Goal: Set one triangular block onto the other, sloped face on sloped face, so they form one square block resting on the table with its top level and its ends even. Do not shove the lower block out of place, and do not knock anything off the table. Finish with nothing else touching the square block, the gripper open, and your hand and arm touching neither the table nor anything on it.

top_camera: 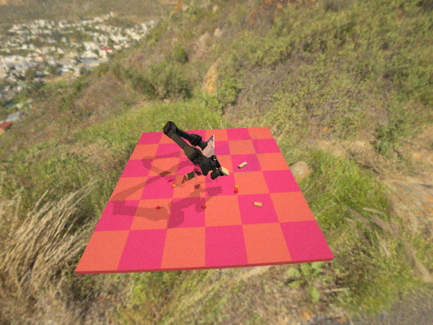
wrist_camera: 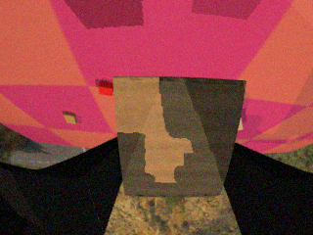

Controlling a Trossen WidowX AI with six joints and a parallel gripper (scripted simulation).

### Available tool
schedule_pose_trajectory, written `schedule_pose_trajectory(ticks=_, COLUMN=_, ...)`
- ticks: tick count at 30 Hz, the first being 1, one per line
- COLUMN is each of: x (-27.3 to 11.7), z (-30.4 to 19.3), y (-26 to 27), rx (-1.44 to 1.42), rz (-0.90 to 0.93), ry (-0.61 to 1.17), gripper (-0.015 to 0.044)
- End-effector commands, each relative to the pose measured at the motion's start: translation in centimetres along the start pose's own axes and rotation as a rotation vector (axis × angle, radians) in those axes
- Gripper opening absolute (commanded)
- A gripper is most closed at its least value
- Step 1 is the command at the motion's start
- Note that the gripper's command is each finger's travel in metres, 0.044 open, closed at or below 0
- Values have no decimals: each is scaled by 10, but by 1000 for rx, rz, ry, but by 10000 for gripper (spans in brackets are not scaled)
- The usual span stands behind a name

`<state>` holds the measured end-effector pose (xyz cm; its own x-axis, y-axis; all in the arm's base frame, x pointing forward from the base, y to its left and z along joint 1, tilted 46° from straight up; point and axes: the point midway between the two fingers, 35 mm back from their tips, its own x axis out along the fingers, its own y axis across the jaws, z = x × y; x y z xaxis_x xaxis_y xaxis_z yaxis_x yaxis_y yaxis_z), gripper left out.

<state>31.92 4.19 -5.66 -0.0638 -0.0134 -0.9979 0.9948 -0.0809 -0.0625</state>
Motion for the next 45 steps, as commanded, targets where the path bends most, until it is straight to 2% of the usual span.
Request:
schedule_pose_trajectory(ticks=1, x=-3, z=-3, y=1, rx=2, rz=5, ry=9, gripper=0)
schedule_pose_trajectory(ticks=6, x=0, z=0, y=0, rx=-42, rz=-6, ry=-17, gripper=0)
schedule_pose_trajectory(ticks=26, x=9, z=-4, y=-4, rx=-641, rz=-151, ry=-228, gripper=0)
schedule_pose_trajectory(ticks=45, x=12, z=-10, y=-4, rx=-1217, rz=-371, ry=-389, gripper=0)
